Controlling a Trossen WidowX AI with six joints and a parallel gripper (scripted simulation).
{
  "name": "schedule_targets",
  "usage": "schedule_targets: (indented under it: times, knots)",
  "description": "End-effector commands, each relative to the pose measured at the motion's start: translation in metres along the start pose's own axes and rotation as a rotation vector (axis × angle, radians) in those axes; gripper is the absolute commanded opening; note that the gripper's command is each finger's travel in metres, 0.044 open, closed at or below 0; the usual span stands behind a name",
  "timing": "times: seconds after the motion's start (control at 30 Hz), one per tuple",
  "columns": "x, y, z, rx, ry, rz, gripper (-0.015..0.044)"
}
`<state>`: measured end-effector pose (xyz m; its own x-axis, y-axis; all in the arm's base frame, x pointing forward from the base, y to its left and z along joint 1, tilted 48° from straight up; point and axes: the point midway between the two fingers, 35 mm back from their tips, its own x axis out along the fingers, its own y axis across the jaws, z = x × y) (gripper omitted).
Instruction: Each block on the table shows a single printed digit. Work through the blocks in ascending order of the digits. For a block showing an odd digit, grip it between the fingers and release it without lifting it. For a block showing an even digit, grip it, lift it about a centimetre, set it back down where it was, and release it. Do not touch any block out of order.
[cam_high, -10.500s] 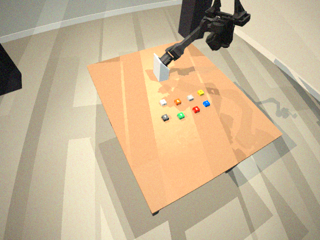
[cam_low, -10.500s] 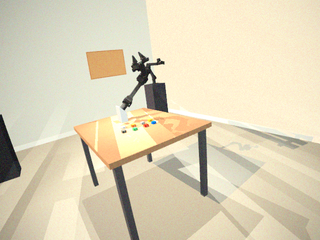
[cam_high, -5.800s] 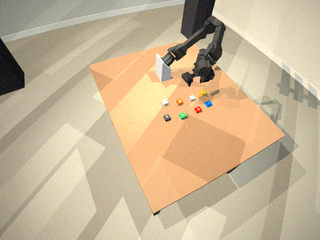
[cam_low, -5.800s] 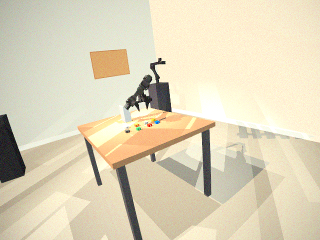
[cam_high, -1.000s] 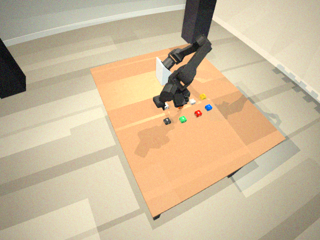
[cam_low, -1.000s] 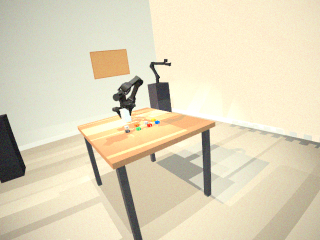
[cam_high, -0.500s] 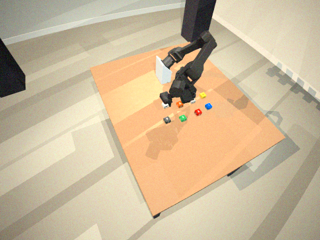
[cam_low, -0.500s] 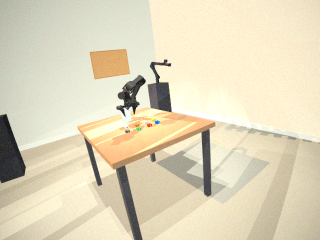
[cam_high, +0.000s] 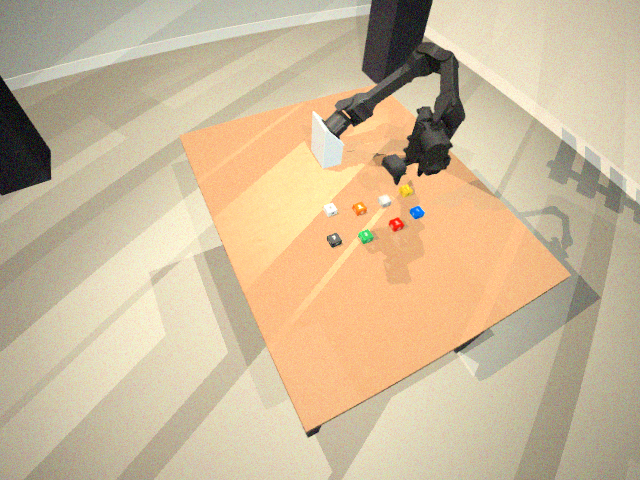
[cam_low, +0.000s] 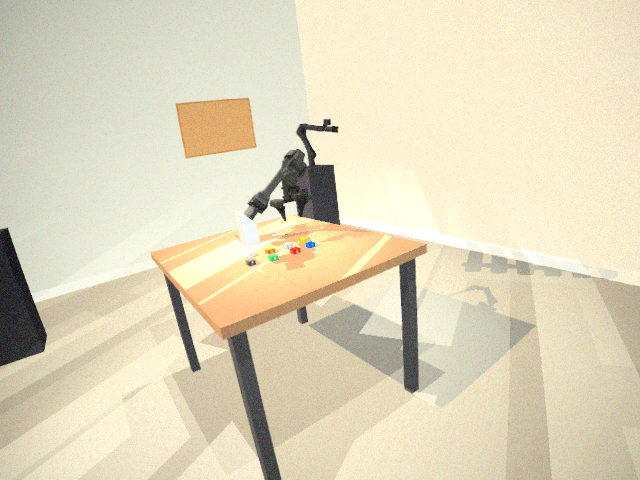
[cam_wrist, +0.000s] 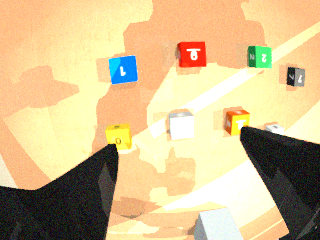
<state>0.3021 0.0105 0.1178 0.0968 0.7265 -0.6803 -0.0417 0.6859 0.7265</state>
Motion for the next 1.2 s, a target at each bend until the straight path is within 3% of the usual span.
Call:
schedule_targets:
  times: [0.0, 0.3, 0.53, 1.17]
  knots:
    - [0.004, 0.041, -0.026, 0.020, 0.009, 0.013, 0.0400]
    - [0.010, 0.070, -0.049, 0.027, 0.013, 0.023, 0.0400]
    - [0.086, 0.073, -0.050, 0.026, 0.012, 0.026, 0.0400]
    - [0.110, 0.073, -0.050, 0.026, 0.012, 0.026, 0.0400]
